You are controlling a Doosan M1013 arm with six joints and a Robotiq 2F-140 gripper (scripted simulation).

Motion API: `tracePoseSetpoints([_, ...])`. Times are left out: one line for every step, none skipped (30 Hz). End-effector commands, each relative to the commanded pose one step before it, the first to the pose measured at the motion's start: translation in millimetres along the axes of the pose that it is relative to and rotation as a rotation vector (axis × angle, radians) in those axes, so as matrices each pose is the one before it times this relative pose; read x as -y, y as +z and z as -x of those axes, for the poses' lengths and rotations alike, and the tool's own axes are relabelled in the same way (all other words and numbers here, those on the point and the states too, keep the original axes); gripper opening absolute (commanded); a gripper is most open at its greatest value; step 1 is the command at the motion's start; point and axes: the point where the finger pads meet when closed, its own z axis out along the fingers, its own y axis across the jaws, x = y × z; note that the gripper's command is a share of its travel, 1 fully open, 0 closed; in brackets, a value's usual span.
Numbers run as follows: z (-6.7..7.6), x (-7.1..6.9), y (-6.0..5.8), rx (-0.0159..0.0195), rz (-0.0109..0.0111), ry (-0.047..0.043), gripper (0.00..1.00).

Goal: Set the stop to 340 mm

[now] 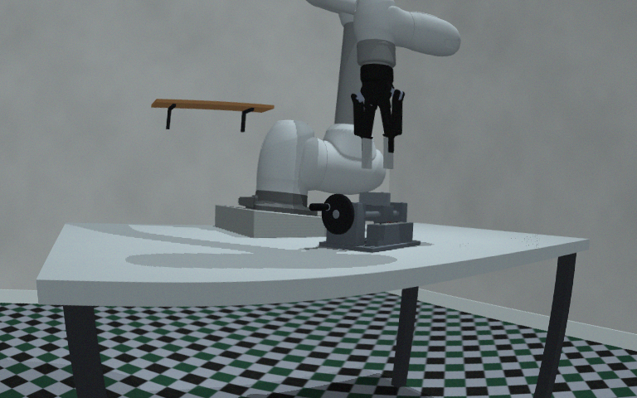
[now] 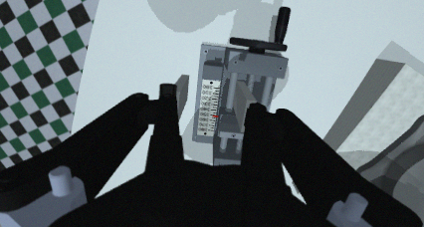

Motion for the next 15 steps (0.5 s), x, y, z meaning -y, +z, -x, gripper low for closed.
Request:
tracePoseSetpoints([7.29,6.38,0.19,0.00026,0.00054,-0.00308,0.33])
tracePoseSetpoints([0.00,0.00,0.20,0.00000,0.00000,0.00000,0.33])
tracePoseSetpoints([0.00,0.00,1.15,0.00000,0.00000,0.00000,0.33])
tracePoseSetpoints([0.00,0.00,2.36,0.00000,0.00000,0.00000,0.33])
tracePoseSetpoints([0.00,0.00,3.29,0.00000,0.00000,0.00000,0.33])
tracePoseSetpoints([0.00,0.00,3.63,0.00000,0.00000,0.00000,0.33])
tracePoseSetpoints([0.00,0.00,3.28,0.00000,0.00000,0.00000,0.33])
tracePoseSetpoints([0.00,0.00,2.34,0.00000,0.00000,0.00000,0.33])
tracePoseSetpoints([0.00,0.00,1.14,0.00000,0.00000,0.00000,0.33])
tracePoseSetpoints([0.00,0.00,0.00,0.00000,0.00000,0.00000,0.33])
tracePoseSetpoints([0.00,0.00,0.00,0.00000,0.00000,0.00000,0.33])
tracePoseSetpoints([0.00,0.00,0.20,0.00000,0.00000,0.00000,0.33])
tracePoseSetpoints([0.00,0.00,0.00,0.00000,0.00000,0.00000,0.33])
tracePoseSetpoints([0.00,0.00,0.00,0.00000,0.00000,0.00000,0.33])
tracePoseSetpoints([0.00,0.00,0.00,0.00000,0.00000,0.00000,0.33])
